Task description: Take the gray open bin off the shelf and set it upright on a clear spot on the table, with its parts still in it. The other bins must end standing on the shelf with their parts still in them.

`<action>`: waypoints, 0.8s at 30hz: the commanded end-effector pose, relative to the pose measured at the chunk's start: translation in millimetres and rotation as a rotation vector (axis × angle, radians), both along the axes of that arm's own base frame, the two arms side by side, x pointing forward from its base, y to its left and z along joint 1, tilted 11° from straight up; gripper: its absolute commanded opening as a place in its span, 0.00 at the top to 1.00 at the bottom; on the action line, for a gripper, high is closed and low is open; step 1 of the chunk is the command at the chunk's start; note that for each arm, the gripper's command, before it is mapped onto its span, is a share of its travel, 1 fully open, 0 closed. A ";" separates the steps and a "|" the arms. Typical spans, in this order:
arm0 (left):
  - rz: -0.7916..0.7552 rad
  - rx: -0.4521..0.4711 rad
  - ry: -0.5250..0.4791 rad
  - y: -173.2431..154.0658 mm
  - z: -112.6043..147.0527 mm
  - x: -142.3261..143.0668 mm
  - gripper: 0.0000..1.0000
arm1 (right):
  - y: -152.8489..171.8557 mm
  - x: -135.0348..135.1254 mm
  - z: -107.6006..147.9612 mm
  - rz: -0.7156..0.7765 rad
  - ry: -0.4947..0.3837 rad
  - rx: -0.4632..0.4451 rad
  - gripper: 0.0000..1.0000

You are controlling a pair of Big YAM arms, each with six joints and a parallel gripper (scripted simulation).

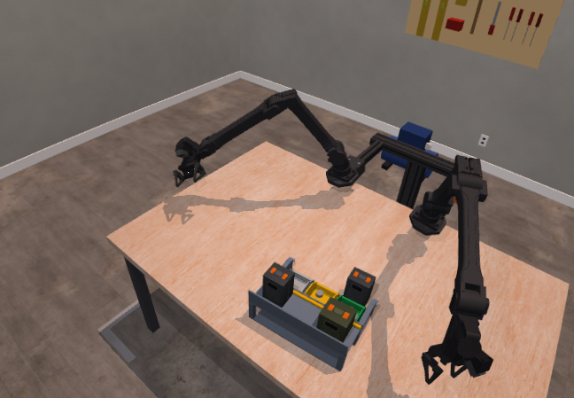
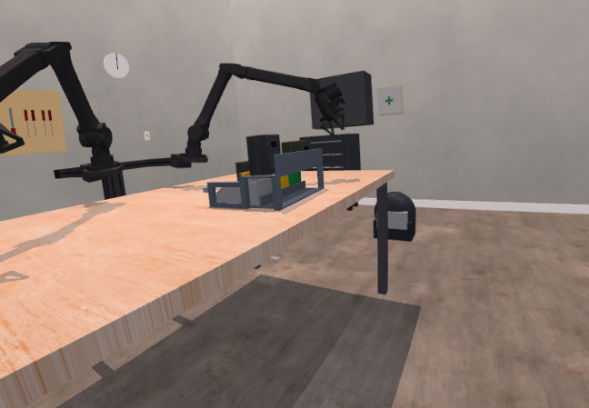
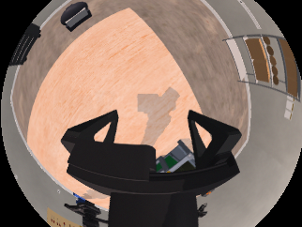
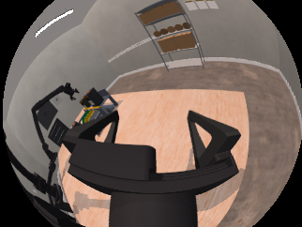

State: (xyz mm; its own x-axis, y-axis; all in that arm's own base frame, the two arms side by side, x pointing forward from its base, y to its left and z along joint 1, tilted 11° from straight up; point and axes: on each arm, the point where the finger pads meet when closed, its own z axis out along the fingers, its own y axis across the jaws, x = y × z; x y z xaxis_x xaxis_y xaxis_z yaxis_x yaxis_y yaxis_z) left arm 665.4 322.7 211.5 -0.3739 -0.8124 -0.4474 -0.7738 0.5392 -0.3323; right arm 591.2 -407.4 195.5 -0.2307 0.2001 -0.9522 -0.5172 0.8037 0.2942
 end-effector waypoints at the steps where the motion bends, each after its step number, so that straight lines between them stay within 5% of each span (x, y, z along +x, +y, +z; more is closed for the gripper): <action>1: 0.000 0.007 -0.014 0.4 9.7 0.8 0.00 | -0.8 0.1 8.5 0.000 -0.010 -0.011 0.00; 24: 0.000 0.020 -0.040 3.3 23.9 6.7 0.00 | -3.0 -1.4 10.3 -0.010 -0.009 -0.015 0.00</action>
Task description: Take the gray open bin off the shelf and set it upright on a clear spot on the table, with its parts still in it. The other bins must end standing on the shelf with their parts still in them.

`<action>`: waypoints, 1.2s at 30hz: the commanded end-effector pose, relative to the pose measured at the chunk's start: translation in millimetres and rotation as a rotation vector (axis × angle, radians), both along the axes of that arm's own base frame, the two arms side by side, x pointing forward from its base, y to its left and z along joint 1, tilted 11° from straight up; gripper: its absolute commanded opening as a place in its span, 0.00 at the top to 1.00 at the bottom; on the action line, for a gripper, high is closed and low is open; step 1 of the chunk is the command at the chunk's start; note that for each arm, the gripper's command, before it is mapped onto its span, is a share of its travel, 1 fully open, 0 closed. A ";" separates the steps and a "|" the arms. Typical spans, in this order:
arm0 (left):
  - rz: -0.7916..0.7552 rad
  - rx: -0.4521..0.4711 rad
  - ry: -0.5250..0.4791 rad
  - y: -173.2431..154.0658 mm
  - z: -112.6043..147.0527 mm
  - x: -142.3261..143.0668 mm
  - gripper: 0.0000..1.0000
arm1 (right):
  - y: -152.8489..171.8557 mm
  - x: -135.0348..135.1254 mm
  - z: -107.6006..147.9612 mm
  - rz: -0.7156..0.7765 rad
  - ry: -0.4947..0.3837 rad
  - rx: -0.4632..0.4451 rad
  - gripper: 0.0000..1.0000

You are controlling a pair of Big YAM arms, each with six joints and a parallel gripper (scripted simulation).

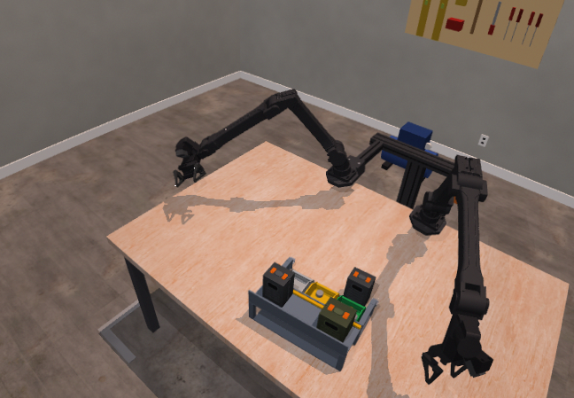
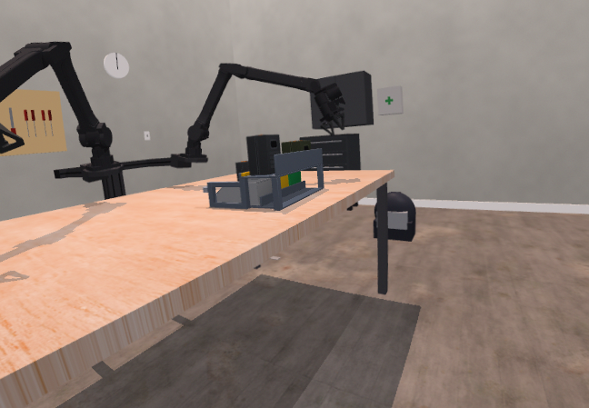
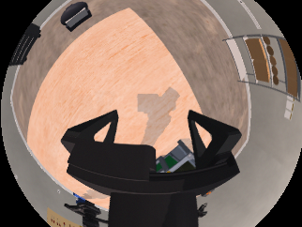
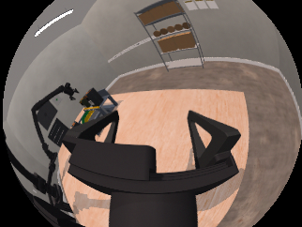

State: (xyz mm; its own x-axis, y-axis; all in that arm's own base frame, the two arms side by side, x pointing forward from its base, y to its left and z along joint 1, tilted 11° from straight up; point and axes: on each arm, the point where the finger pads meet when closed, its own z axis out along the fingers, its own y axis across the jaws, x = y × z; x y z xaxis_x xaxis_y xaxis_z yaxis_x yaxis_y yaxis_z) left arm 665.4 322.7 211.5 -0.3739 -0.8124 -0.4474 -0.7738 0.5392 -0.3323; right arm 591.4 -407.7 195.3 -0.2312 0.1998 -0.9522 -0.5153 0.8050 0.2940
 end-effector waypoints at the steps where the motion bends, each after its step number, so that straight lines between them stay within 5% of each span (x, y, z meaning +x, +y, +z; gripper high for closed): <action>1: 0.000 0.020 -0.040 3.3 23.9 6.7 0.00 | -3.7 -2.3 11.4 -0.012 -0.009 -0.016 0.00; 18: 0.000 0.020 -0.040 3.3 23.9 6.7 0.00 | -55.6 -44.8 56.7 -0.247 0.021 -0.099 0.00; 27: 0.000 0.020 -0.040 3.3 23.9 6.7 0.00 | -99.3 -95.6 100.0 -0.477 0.045 -0.168 0.00; 36: 0.000 0.020 -0.040 3.3 23.9 6.7 0.00 | -152.4 -196.6 169.1 -0.861 0.071 -0.259 0.00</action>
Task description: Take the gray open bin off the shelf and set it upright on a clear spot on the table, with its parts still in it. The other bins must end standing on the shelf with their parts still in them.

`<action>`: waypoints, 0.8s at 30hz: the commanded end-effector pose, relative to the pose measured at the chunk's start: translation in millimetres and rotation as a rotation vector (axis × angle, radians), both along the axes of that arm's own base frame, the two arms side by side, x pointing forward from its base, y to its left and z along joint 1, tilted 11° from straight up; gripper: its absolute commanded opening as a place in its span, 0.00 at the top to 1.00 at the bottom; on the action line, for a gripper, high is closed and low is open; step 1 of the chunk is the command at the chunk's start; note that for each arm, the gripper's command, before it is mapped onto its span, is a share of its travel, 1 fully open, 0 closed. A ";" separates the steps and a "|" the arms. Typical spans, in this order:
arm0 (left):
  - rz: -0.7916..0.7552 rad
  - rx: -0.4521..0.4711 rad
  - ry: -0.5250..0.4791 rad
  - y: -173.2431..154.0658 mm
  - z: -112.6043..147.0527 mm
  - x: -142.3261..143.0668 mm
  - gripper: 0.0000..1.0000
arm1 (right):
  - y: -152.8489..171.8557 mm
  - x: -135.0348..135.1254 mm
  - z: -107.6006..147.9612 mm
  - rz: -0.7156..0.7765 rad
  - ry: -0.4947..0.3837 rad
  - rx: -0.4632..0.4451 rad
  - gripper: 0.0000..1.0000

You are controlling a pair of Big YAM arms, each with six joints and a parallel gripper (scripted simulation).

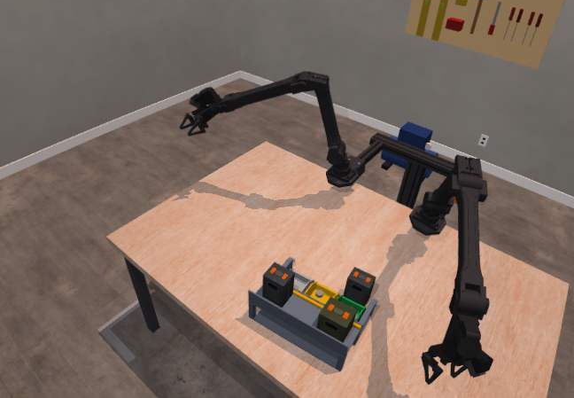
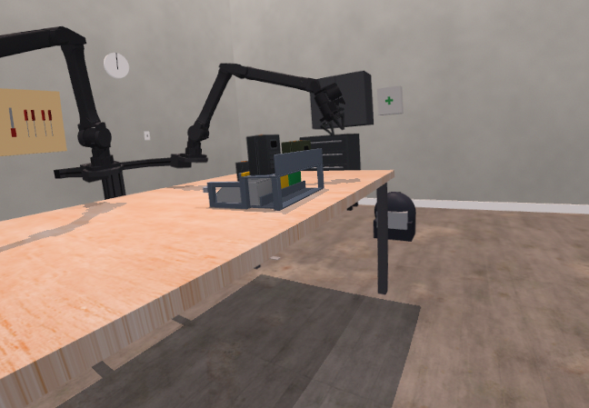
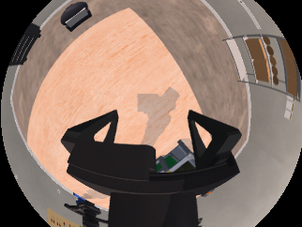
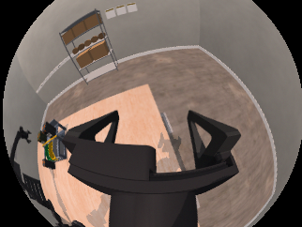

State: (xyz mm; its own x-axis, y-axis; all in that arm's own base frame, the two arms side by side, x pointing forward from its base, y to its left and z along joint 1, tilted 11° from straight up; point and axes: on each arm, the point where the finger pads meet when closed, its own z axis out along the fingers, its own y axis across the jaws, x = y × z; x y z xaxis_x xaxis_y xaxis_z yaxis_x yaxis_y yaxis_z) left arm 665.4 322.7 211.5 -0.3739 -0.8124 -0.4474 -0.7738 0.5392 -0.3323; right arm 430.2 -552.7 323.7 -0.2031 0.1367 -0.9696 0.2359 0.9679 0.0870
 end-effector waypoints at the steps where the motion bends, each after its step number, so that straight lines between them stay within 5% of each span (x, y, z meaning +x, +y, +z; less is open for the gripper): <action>1: 0.000 0.020 -0.040 3.3 23.9 6.7 0.00 | -11.8 -48.8 48.8 -0.125 -0.033 -0.052 0.00; 12: 0.000 0.020 -0.040 3.3 23.9 6.7 0.00 | -31.4 -177.5 118.3 -0.542 -0.043 -0.150 0.00; 24: 0.000 0.020 -0.040 3.3 23.9 6.7 0.00 | -7.6 -317.2 181.4 -0.977 -0.086 -0.248 0.00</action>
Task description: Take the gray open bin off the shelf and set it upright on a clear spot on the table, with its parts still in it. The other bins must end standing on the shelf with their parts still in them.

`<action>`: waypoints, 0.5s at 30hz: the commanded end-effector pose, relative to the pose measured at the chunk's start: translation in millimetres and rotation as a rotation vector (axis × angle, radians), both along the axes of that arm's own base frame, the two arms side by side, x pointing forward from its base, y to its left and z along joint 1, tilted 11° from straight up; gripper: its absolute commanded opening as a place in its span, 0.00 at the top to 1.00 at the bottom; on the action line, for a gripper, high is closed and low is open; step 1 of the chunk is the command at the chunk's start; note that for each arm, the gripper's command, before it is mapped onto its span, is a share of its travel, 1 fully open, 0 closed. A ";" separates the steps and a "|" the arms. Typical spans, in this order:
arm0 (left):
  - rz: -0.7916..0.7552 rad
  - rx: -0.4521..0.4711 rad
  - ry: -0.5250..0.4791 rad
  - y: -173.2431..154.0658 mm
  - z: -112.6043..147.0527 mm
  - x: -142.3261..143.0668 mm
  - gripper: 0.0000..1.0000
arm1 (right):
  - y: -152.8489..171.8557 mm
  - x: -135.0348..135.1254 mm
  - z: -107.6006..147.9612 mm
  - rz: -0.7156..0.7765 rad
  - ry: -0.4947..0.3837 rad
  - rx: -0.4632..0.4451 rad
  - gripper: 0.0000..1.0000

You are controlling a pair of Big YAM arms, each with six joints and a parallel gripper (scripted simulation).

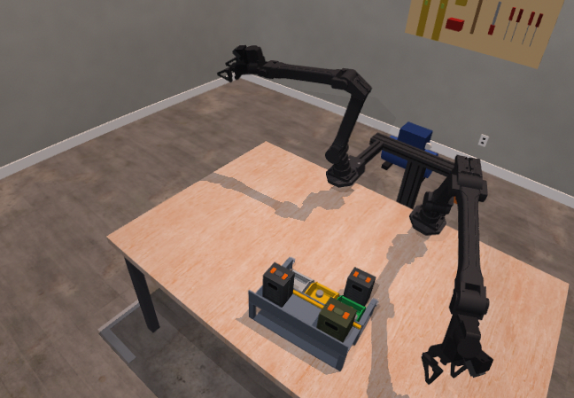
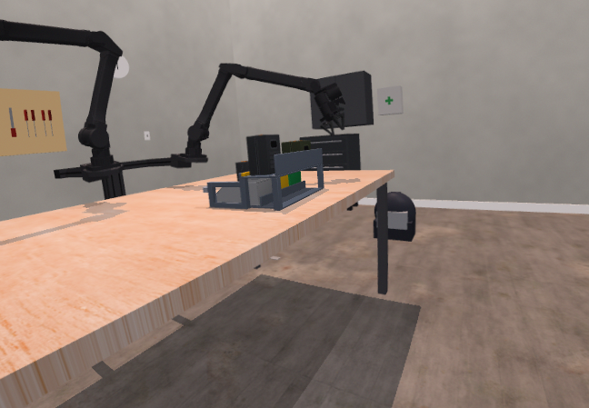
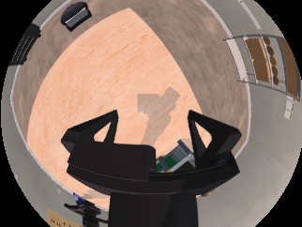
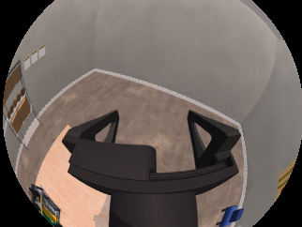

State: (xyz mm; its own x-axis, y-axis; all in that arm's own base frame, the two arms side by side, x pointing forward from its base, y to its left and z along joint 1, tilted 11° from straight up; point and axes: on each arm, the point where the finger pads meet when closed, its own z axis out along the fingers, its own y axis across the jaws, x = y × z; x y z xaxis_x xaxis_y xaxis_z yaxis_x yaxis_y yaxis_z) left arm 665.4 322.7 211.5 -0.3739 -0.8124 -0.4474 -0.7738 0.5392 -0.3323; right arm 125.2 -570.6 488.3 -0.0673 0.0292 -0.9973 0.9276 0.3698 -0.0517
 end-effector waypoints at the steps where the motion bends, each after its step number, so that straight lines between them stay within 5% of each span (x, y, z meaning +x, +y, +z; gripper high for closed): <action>1: 0.000 0.020 -0.040 3.3 23.9 6.7 0.00 | 10.2 -12.2 16.8 -0.023 -0.029 -0.032 0.00; 15: 0.000 0.020 -0.040 3.3 23.9 6.7 0.00 | 52.4 -102.1 51.6 -0.313 -0.072 -0.114 0.00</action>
State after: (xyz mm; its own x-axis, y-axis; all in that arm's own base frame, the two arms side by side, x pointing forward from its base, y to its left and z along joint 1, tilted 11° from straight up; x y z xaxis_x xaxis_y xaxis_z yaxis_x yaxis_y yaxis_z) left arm 665.4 322.7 211.5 -0.3739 -0.8124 -0.4474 -0.7738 0.5392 -0.3323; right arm 33.0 -528.5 526.4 -0.0207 -0.0383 -0.9991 0.9962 0.0840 -0.0239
